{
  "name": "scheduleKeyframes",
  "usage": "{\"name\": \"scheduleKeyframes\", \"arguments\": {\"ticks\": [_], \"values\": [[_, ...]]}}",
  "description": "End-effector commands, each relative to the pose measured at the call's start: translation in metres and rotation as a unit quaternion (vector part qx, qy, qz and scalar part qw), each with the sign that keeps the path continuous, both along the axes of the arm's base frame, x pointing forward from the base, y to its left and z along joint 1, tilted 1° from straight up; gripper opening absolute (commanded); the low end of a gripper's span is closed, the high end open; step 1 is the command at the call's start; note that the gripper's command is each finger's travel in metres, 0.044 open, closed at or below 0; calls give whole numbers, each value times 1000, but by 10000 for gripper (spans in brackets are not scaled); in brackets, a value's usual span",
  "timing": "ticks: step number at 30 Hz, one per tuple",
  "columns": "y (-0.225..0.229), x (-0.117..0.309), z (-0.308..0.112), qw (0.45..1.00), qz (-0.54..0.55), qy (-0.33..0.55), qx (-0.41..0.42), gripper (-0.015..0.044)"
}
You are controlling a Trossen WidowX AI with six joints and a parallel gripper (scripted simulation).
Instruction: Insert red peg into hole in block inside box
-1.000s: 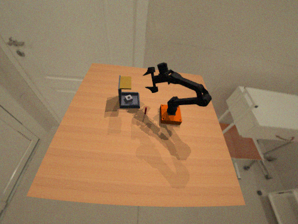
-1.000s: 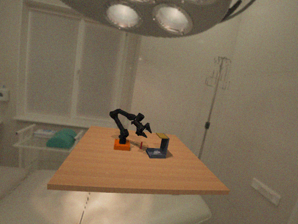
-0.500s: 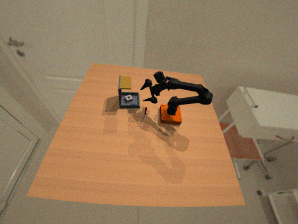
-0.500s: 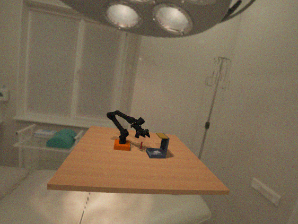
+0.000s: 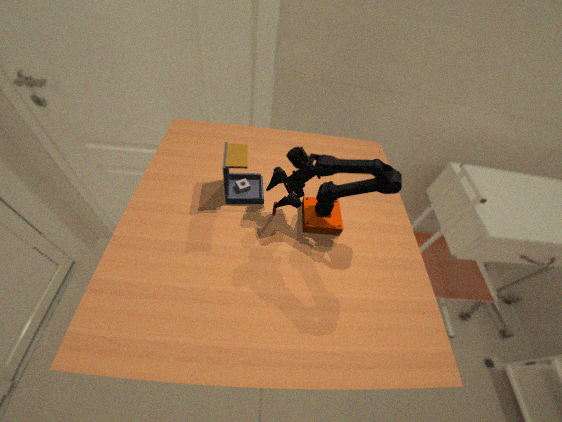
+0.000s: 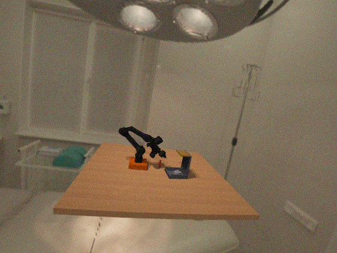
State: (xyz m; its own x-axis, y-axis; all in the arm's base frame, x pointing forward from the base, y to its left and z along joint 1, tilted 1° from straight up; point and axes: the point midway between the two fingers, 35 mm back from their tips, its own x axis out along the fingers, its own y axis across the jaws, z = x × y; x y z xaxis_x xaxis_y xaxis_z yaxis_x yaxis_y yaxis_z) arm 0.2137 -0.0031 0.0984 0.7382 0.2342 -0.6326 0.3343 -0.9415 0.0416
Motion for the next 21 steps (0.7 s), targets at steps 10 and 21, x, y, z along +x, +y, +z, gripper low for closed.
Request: {"name": "scheduleKeyframes", "arguments": {"ticks": [10,21], "values": [[-4,-1,-2,1000,1,5,8,220],[-5,0,-6,1000,1,5,8,220]]}}
